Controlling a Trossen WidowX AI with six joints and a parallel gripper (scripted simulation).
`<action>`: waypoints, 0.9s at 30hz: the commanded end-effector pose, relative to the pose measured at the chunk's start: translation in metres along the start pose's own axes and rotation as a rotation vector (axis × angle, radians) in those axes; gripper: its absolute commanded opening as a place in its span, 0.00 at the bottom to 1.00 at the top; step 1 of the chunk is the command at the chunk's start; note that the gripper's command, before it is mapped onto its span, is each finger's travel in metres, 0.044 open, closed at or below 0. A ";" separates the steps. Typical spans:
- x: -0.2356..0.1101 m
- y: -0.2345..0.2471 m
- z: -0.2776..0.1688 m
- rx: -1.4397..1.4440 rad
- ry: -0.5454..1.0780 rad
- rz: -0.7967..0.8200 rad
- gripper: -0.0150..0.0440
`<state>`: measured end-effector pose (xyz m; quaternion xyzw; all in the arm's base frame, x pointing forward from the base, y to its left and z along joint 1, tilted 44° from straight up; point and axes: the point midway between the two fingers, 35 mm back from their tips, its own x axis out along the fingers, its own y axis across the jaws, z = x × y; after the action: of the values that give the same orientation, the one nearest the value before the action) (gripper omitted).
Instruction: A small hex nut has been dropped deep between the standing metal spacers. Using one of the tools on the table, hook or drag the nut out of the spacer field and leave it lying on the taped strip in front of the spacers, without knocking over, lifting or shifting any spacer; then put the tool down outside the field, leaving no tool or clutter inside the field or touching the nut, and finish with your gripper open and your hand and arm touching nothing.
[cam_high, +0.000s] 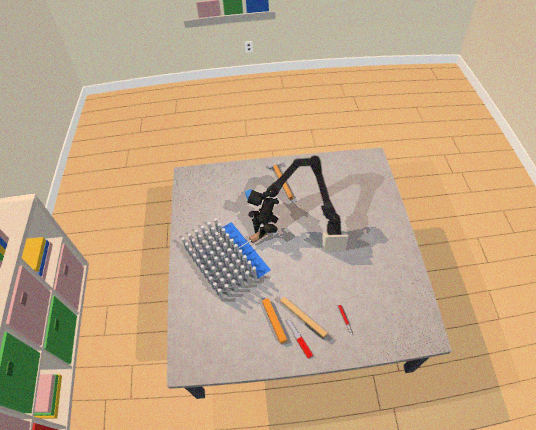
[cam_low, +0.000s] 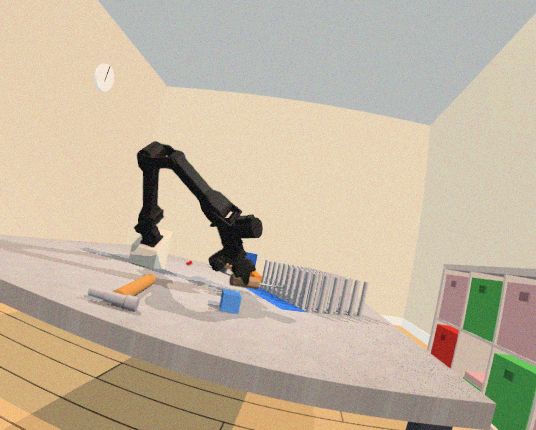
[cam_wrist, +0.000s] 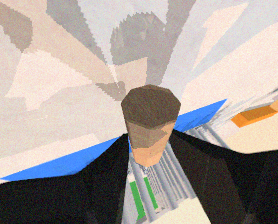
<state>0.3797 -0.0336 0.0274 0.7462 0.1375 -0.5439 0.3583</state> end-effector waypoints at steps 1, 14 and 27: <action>0.001 0.000 -0.006 0.000 0.007 0.004 0.25; 0.006 0.000 -0.014 0.000 0.008 0.004 0.25; 0.011 0.000 -0.022 0.000 0.009 0.005 0.25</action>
<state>0.3952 -0.0245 0.0204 0.7466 0.1374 -0.5432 0.3587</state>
